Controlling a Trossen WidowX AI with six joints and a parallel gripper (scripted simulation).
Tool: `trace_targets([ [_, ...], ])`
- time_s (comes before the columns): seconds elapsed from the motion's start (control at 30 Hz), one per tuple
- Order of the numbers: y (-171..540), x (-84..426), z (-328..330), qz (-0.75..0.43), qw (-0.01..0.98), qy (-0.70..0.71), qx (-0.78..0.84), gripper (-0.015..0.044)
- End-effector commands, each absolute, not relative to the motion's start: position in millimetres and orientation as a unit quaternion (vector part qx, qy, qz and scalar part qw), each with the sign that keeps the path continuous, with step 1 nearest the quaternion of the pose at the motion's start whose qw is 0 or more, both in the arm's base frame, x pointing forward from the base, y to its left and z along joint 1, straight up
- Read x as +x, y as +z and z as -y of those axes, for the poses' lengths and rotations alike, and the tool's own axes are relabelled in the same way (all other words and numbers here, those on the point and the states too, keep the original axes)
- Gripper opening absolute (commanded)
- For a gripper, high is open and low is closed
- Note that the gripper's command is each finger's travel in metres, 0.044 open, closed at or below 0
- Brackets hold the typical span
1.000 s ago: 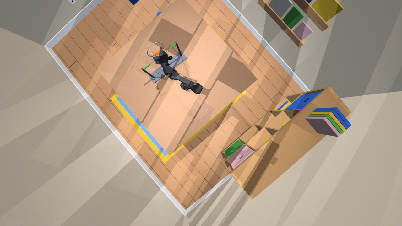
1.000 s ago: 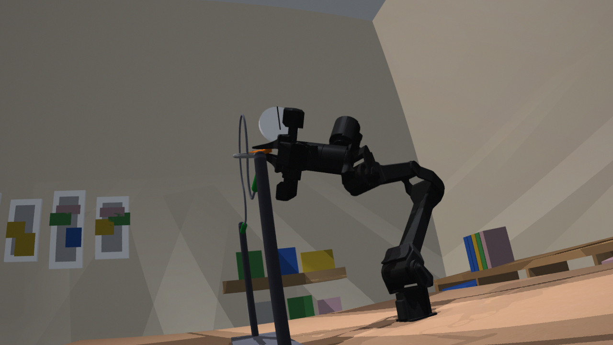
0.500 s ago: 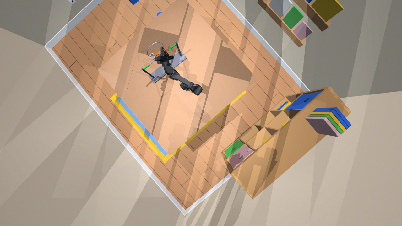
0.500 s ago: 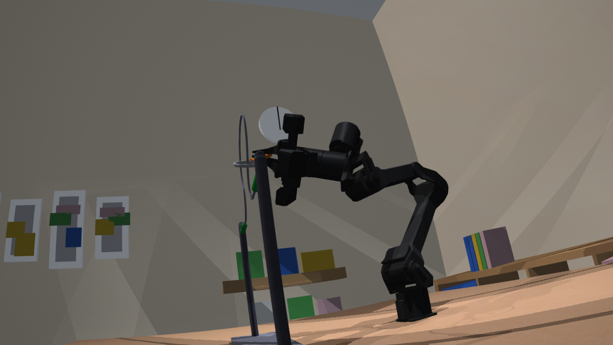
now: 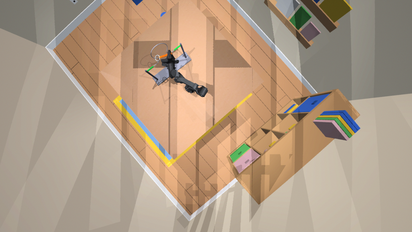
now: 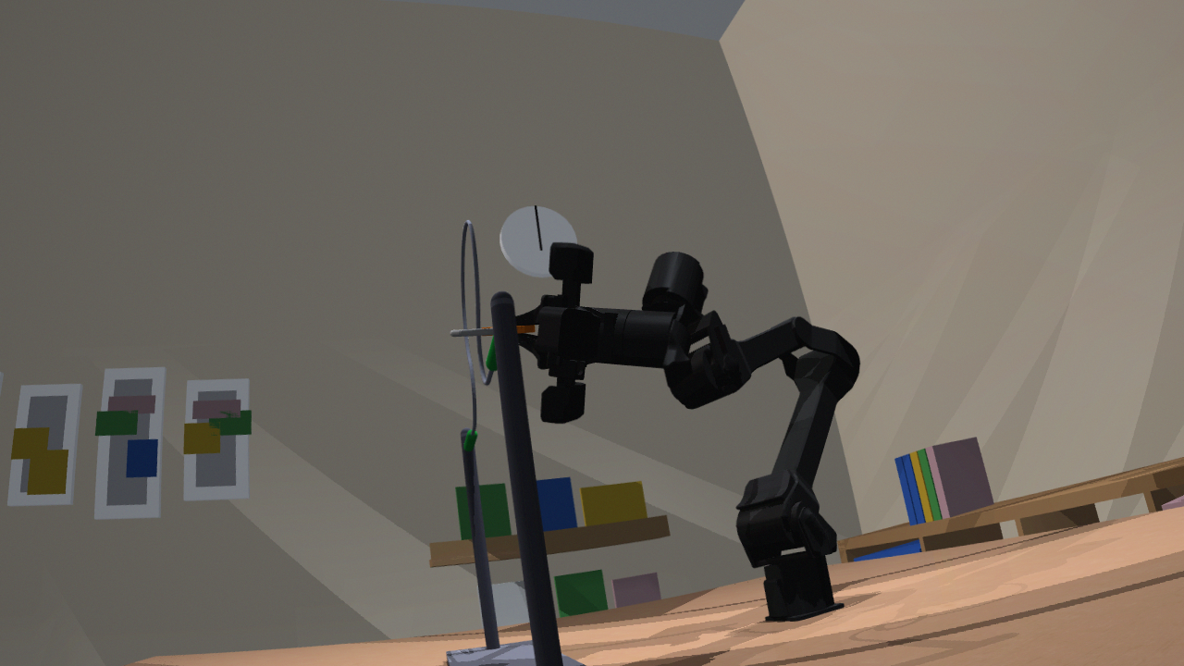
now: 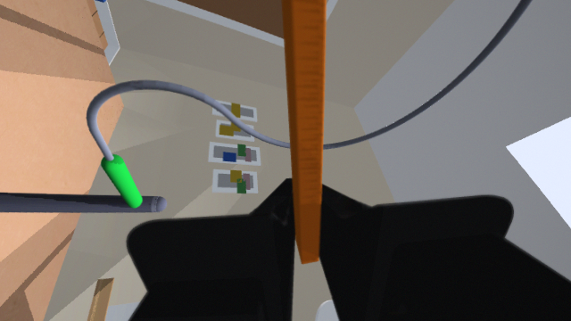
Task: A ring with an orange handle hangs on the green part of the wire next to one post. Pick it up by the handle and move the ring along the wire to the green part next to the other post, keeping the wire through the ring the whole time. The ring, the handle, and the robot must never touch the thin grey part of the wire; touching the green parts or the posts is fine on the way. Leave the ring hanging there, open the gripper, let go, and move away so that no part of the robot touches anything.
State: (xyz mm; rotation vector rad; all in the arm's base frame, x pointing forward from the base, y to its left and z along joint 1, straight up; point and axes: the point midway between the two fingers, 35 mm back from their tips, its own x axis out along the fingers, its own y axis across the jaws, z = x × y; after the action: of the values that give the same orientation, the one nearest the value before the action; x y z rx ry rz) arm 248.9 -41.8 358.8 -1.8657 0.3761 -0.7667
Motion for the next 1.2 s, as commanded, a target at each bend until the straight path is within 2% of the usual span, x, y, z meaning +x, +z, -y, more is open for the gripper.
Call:
trace_targets([
  [0.0, 347, 248, 45, -0.168, 0.544, -0.317, -0.759, -0.0150],
  [0.93, 255, 250, 44, -0.245, 0.758, -0.262, -0.545, -0.0150],
  [1.17, 228, 258, 37, -0.233, 0.818, -0.225, -0.475, -0.0150],
])
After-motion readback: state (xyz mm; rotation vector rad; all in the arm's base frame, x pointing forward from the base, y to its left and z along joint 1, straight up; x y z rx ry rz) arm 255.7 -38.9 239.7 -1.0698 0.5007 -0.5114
